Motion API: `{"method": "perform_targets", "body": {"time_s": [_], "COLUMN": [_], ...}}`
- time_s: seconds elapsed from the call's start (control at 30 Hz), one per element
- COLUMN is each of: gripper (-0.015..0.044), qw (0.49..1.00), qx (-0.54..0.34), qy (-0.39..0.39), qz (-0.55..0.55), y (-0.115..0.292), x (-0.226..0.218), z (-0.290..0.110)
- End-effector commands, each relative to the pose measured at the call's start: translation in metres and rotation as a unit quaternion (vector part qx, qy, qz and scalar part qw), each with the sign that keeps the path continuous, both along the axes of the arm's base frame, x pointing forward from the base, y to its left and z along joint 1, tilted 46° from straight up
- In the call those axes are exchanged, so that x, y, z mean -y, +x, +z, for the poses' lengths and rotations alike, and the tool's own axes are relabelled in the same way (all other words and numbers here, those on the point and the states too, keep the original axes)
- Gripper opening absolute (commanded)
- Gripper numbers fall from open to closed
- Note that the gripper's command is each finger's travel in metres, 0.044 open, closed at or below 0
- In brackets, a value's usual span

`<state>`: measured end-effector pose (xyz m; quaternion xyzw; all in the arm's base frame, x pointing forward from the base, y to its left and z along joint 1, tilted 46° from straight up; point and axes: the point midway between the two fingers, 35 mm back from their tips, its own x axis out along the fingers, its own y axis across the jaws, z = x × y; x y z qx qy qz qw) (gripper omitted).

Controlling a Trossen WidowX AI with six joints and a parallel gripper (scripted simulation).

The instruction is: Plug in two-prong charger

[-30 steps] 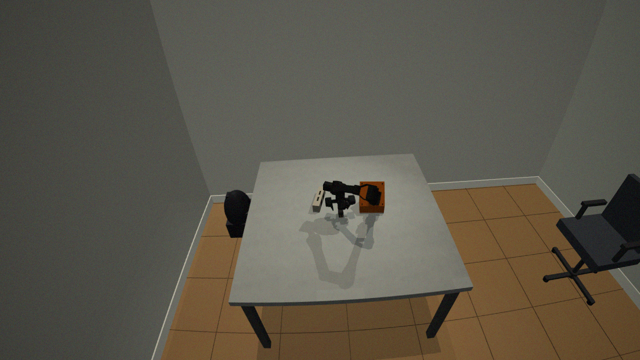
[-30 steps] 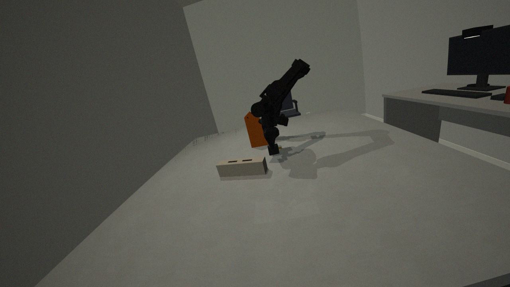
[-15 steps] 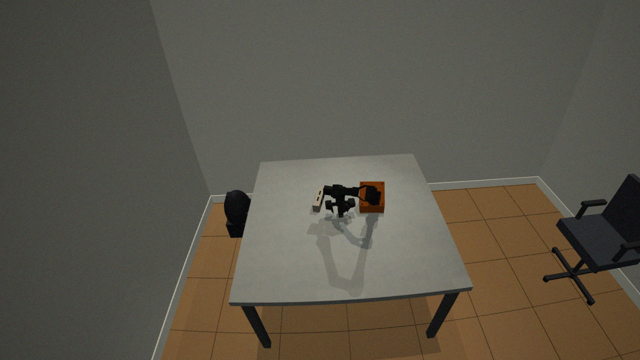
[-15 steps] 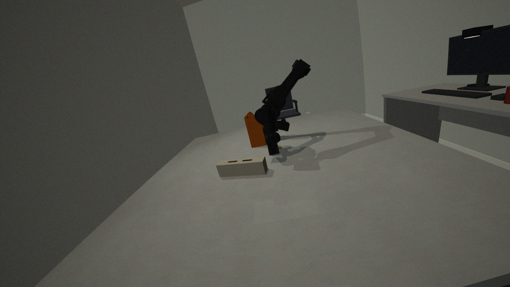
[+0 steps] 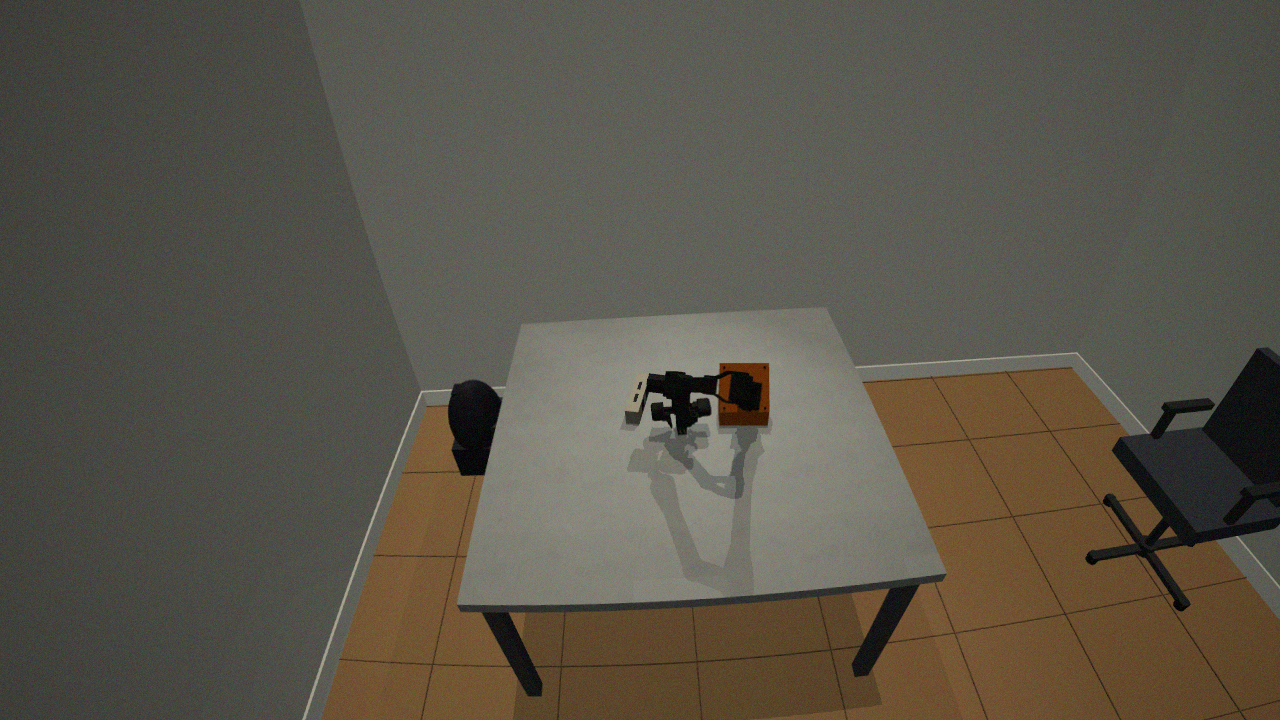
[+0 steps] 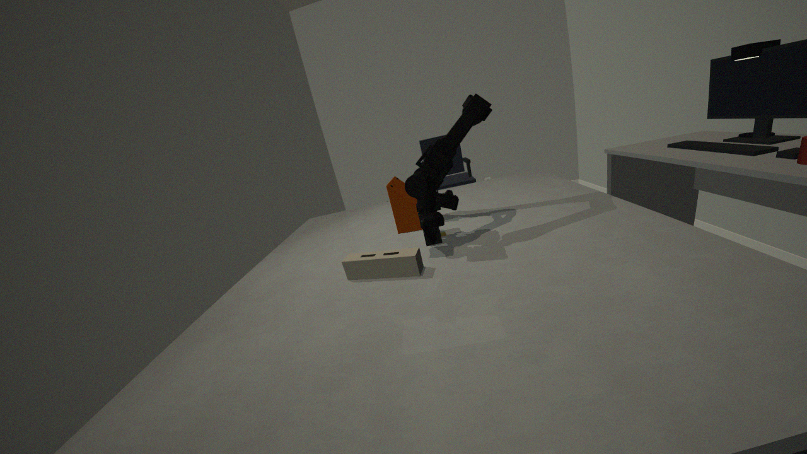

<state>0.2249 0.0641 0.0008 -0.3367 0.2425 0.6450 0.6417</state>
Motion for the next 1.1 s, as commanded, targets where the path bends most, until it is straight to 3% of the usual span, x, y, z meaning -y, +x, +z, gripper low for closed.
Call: {"method": "perform_targets", "body": {"time_s": [0.0, 0.07, 0.27, 0.4, 1.07], "gripper": [0.0177, 0.0125, 0.0085, 0.0, 0.0], "qw": [1.0, 1.0, 1.0, 1.0, 1.0], "qx": [0.001, 0.001, 0.001, 0.0, -0.013], "qy": [0.0, 0.0, 0.0, -0.001, 0.003], "qz": [0.001, 0.001, 0.001, 0.0, -0.012], "y": [0.0, 0.0, 0.0, 0.001, -0.006], "x": [0.0, 0.0, 0.0, 0.005, 0.04], "z": [0.0, 0.0, 0.0, 0.004, 0.037]}}
